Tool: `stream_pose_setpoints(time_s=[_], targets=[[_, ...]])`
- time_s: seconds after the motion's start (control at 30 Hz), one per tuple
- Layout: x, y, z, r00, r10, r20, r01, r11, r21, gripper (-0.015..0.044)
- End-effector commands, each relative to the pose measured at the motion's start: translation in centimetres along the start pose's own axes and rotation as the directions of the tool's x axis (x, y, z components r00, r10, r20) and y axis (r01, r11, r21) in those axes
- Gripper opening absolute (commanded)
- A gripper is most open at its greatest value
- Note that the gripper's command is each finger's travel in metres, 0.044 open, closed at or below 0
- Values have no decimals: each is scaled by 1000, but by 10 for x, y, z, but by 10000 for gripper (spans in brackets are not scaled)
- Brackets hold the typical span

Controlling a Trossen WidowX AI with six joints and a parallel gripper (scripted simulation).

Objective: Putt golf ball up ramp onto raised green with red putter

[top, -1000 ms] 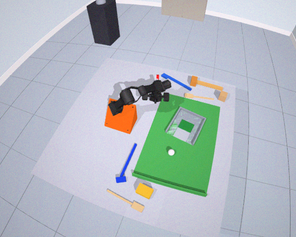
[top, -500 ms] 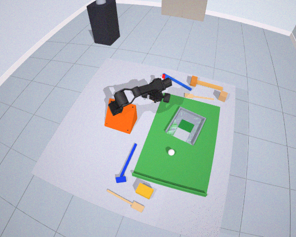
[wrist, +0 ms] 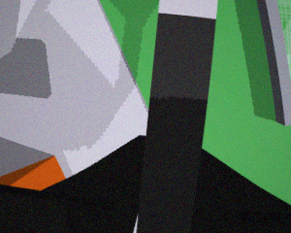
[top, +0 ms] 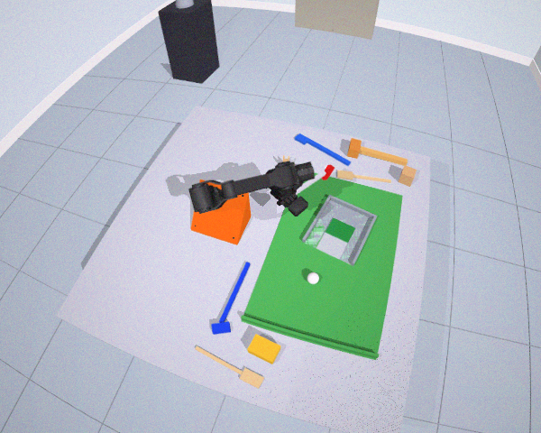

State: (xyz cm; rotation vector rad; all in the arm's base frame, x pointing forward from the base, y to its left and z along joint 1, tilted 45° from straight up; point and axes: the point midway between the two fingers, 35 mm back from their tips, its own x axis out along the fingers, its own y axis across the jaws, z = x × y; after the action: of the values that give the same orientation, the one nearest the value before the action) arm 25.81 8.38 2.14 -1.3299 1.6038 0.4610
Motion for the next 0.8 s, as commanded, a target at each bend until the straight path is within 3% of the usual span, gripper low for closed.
stream_pose_setpoints(time_s=[0.0, 0.37, 0.77], targets=[[-7, -14, -21, 1000, -18, -10, 20, 989, 149, 0], [-23, -42, -87, 996, -60, -59, 82, 839, 537, 0], [-39, -54, -163, 987, -91, -135, 163, 518, 840, 0]])
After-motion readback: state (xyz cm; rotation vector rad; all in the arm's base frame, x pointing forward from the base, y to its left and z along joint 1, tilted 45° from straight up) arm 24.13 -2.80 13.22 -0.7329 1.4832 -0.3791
